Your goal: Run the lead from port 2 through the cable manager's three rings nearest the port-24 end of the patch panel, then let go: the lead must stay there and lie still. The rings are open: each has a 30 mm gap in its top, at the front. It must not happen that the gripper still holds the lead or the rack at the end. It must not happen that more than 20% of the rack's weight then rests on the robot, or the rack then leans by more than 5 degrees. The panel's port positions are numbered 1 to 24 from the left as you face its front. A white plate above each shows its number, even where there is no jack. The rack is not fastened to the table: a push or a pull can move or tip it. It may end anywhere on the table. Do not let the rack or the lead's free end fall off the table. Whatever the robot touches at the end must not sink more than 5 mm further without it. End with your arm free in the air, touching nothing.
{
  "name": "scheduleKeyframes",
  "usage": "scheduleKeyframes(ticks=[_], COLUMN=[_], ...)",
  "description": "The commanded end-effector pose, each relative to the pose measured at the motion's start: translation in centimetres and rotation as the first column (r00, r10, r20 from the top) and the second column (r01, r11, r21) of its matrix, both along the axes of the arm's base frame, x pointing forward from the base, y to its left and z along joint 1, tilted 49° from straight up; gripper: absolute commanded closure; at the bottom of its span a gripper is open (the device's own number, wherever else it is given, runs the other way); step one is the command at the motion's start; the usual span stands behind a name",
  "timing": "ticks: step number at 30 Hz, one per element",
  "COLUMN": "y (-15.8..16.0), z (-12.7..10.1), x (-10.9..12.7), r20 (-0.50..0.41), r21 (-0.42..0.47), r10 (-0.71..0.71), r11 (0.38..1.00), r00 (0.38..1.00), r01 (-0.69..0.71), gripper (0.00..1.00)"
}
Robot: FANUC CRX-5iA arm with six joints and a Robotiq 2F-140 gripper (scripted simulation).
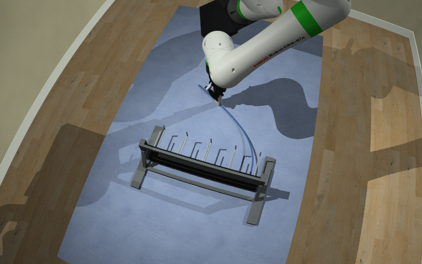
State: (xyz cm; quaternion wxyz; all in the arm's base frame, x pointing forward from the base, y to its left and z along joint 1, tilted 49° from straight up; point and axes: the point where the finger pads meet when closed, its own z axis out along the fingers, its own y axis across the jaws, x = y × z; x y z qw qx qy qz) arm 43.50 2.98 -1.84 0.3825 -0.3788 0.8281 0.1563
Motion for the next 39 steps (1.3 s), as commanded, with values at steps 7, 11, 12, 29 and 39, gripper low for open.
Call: scheduleKeyframes(ticks=[7,11,12,29,39], y=[0.0,0.0,0.0,-0.5,-1.0], z=[0.0,0.0,0.0,0.5,1.2], x=[0.0,0.0,0.0,-0.4,-0.9], r20=[0.000,0.000,0.000,0.000,0.000], r21=[0.000,0.000,0.000,0.000,0.000], r10=[0.000,0.000,0.000,0.000,0.000], r11=[1.000,1.000,1.000,1.000,1.000], r00=[1.000,1.000,1.000,1.000,1.000], r01=[0.000,0.000,0.000,0.000,0.000], gripper=[1.00,1.00,1.00,1.00,1.00])
